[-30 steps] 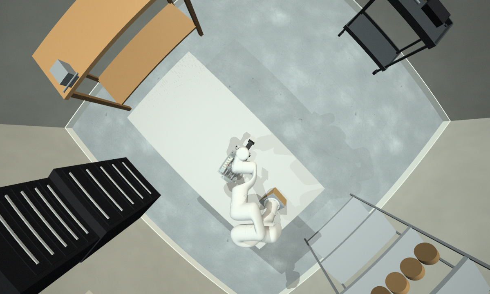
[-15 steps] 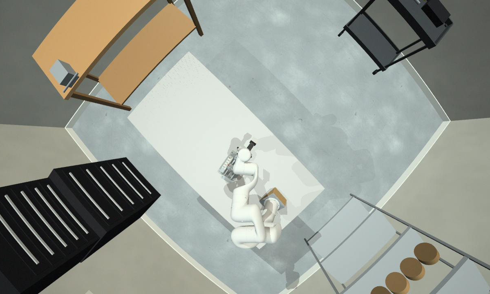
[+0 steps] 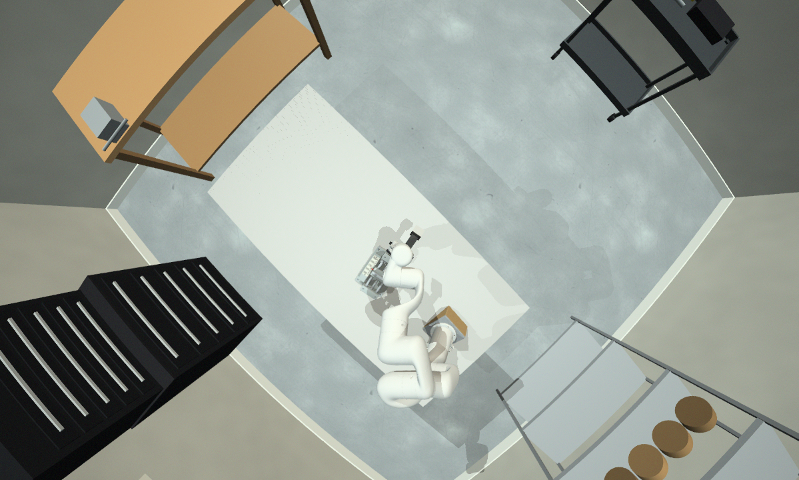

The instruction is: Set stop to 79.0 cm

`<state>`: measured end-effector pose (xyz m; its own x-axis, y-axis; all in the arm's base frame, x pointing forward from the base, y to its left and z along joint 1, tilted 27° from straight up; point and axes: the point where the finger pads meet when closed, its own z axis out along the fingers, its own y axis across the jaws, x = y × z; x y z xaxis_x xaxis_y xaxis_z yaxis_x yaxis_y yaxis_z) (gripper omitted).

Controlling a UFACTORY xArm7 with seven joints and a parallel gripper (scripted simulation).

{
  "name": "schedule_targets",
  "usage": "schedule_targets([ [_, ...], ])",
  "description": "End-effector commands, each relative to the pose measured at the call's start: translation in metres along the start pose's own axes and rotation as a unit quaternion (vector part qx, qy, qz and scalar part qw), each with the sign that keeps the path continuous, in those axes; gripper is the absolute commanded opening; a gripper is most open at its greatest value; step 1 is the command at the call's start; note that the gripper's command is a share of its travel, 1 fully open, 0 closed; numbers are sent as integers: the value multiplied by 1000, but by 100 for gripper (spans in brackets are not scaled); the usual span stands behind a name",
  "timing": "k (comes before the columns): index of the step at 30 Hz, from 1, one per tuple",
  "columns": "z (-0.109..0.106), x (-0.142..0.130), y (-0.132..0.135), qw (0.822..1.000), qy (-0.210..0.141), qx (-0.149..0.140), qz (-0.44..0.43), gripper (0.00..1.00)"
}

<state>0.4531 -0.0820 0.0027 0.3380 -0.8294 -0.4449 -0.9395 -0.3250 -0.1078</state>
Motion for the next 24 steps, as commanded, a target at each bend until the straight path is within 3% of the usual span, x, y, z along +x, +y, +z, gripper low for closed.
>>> schedule_targets([
  [1,0,1,5,1000,2,2,0,6],
  [24,20,1,23,1000,2,2,0,6],
])
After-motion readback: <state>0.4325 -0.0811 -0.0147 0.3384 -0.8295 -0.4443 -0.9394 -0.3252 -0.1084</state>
